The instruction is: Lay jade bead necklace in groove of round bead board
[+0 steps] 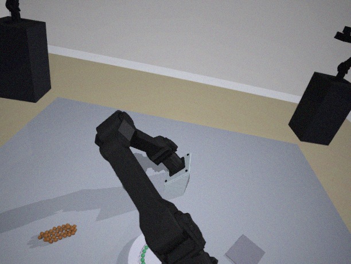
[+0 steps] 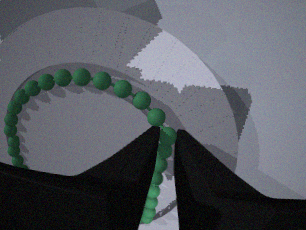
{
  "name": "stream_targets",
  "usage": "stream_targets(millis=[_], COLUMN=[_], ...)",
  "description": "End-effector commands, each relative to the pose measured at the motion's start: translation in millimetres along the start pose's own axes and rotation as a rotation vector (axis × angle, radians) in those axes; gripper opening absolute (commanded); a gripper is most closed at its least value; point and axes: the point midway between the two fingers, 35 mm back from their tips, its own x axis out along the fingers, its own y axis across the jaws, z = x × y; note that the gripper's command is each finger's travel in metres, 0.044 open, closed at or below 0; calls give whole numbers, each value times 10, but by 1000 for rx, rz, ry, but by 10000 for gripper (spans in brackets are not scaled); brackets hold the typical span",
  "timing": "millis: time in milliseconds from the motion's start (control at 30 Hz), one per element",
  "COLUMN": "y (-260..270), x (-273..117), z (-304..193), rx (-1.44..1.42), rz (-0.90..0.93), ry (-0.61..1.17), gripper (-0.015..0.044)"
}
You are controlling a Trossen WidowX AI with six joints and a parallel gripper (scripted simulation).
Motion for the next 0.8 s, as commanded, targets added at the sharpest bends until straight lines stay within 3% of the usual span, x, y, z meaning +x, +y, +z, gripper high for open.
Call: stream_targets(millis=[0, 100, 633, 767], y=[-18, -18, -17, -12], x=[25, 61, -15, -14], z=[7, 7, 7, -3], rx=[-2, -2, -2, -2], rz=[-5, -5, -5, -5], ry=[0, 0, 0, 0], gripper=[0, 0, 420, 440])
